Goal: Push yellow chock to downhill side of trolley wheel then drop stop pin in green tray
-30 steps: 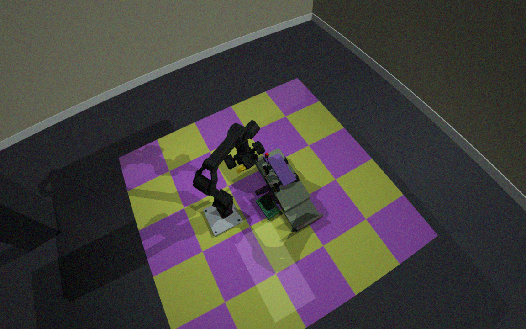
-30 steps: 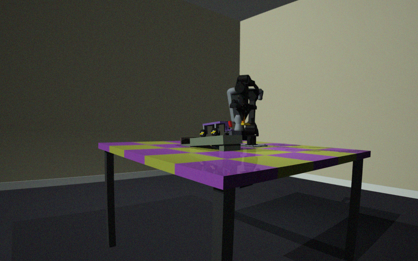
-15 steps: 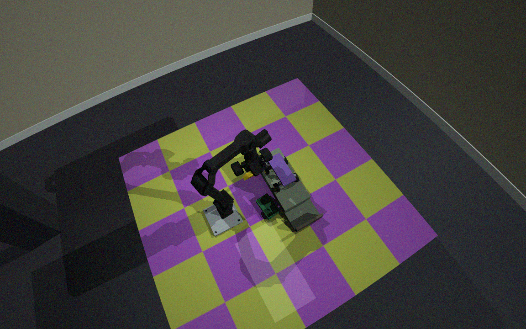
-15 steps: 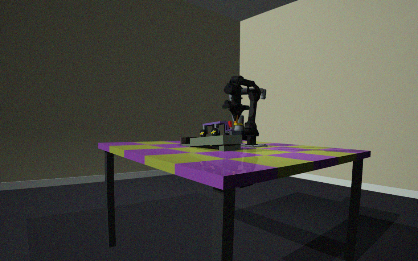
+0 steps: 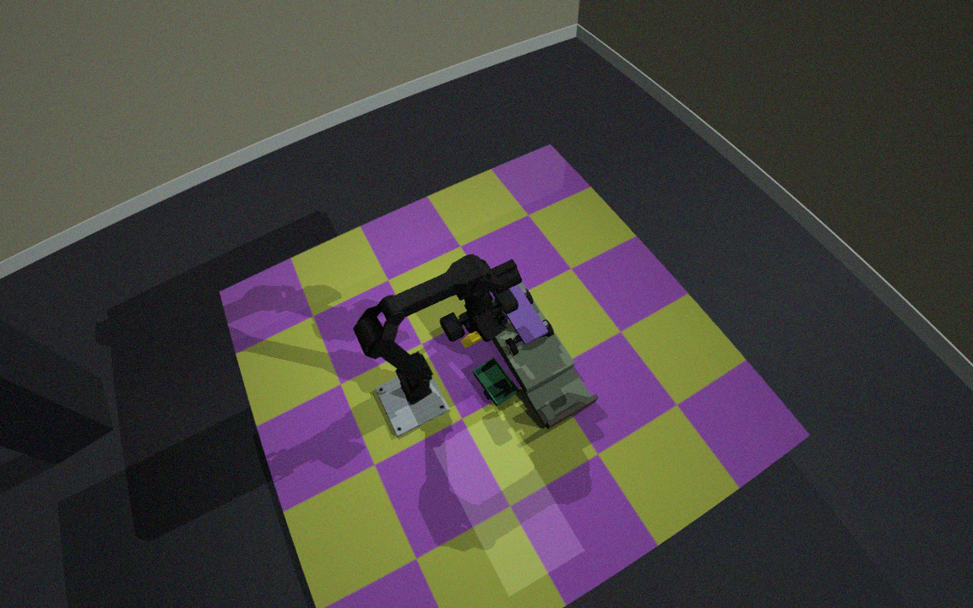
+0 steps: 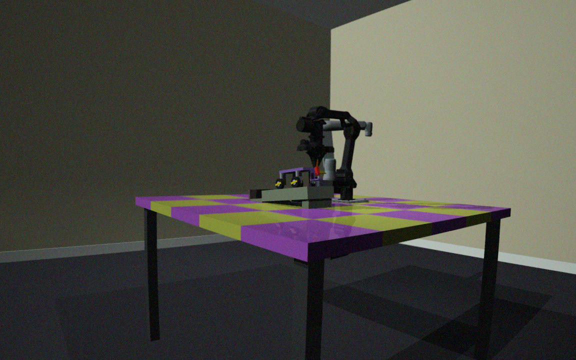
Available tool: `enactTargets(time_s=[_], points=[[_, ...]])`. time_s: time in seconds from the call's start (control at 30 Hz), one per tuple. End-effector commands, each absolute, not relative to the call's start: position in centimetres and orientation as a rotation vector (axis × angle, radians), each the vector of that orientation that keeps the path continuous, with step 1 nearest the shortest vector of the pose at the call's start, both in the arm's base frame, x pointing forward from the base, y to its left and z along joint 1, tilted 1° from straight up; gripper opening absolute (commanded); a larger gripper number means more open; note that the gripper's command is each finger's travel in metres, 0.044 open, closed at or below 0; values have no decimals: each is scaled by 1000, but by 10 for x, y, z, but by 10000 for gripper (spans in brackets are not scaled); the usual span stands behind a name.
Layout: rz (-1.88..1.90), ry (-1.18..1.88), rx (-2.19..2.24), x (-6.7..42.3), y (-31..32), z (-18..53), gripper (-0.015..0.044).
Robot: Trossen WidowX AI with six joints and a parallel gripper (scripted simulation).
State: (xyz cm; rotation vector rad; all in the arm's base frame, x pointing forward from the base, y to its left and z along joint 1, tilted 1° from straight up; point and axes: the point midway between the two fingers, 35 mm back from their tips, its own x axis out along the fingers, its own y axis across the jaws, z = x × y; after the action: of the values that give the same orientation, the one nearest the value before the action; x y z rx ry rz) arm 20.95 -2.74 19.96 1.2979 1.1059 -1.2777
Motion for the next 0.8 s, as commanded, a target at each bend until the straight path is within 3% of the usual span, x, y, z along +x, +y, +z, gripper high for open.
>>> enactTargets(time_s=[0.0, 0.77], points=[[-1272, 1107, 1299, 211, -40, 199, 0], [-1276, 1100, 1292, 215, -127, 192, 0]])
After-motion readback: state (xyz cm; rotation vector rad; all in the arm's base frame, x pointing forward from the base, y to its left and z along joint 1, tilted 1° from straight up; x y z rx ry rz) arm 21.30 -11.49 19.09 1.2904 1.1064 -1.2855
